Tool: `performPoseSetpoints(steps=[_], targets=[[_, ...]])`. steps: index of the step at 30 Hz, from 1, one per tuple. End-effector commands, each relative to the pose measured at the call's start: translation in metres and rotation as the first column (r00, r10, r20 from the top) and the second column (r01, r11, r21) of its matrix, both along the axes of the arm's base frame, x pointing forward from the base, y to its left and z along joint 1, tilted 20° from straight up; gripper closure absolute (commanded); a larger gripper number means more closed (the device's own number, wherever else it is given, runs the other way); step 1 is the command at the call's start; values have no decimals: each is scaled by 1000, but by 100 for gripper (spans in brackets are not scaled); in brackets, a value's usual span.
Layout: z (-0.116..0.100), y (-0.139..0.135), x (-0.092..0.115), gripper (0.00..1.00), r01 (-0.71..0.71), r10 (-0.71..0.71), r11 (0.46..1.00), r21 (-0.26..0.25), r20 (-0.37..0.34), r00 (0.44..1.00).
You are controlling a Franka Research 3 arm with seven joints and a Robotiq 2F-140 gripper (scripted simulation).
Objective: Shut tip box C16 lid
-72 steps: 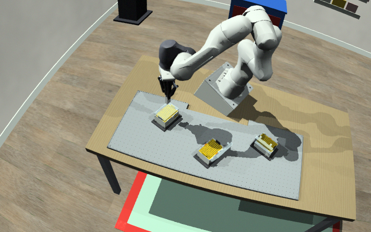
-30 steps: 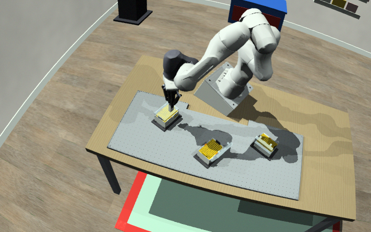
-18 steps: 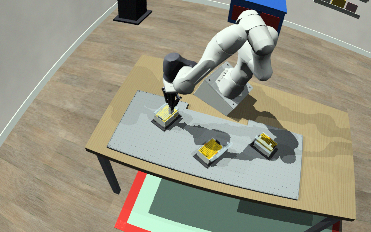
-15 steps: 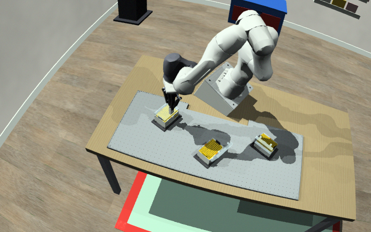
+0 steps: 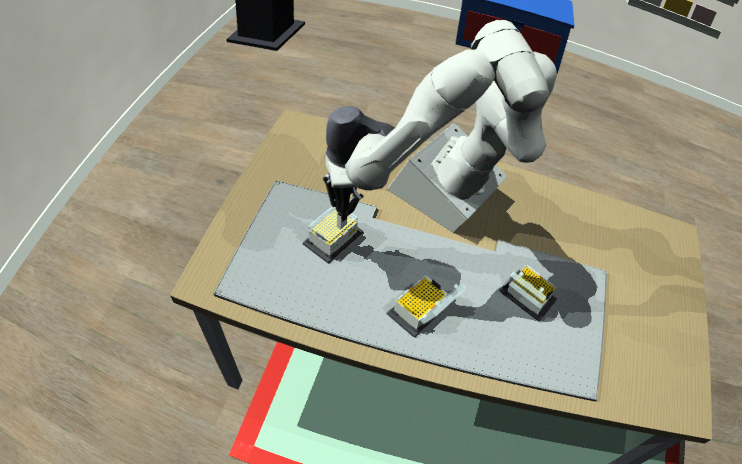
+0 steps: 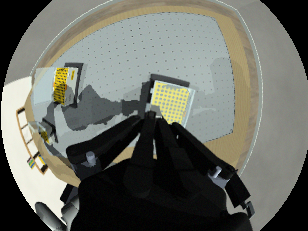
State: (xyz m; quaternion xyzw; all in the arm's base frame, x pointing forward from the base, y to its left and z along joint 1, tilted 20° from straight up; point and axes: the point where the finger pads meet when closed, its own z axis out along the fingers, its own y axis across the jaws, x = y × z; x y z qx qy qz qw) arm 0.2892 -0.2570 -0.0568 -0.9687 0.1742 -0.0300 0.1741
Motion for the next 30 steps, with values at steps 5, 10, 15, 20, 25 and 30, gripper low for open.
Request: performPoseSetpoints(steps=[5,10,15,20,25,30], targets=[[-3,0,1,100,-6,6,1000,-2,4,1000],[-4,1,1,100,-6,6,1000,-2,4,1000],[-6,1,1,100,-6,6,1000,-2,4,1000],[-7,1,1,100,-6,6,1000,-2,4,1000],[-8,2,1,100,-6,6,1000,-2,4,1000],[-10,3,1,100,-6,6,1000,-2,4,1000]])
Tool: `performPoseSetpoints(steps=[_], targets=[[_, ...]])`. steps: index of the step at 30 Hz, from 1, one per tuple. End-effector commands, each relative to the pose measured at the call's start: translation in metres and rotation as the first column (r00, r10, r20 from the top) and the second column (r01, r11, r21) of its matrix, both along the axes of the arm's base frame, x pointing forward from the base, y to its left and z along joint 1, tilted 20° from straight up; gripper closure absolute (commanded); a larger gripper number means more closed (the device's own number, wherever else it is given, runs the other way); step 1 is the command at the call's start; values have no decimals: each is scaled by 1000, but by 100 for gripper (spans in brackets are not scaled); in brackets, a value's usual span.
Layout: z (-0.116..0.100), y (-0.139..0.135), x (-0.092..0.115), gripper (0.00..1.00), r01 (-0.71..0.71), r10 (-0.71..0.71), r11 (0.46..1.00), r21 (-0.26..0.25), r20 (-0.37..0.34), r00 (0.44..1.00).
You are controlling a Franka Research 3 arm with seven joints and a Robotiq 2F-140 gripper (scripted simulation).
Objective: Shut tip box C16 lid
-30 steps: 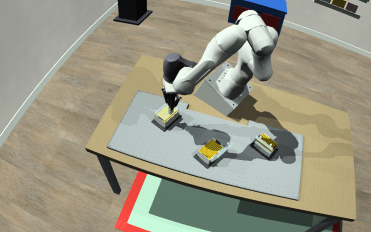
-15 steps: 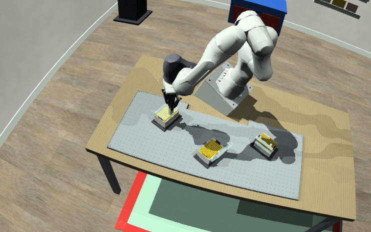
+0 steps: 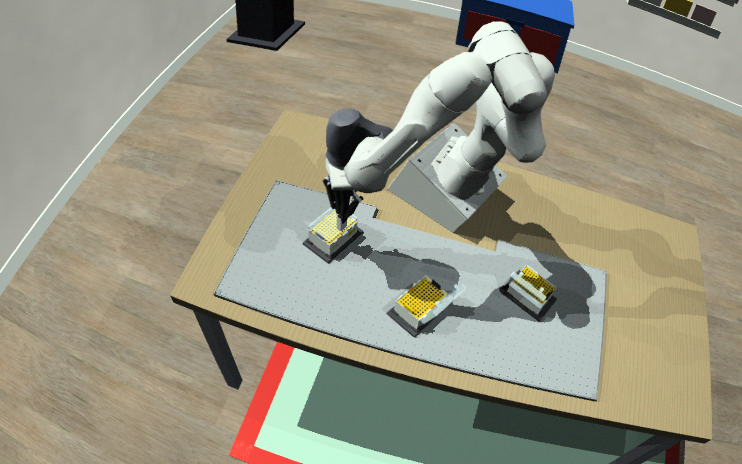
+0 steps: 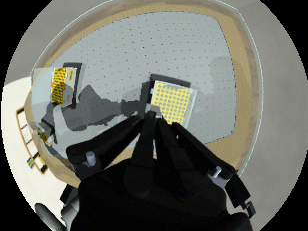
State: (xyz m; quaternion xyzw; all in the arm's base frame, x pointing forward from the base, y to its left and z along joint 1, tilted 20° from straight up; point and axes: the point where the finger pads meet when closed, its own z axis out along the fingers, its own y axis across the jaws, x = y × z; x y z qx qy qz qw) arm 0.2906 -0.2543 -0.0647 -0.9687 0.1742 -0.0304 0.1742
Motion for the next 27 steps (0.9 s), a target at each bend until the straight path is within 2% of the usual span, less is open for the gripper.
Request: performPoseSetpoints(steps=[1,27], targets=[[-2,0,0,100,-6,6,1000,-2,3,1000],[-5,1,0,100,-6,6,1000,-2,3,1000]])
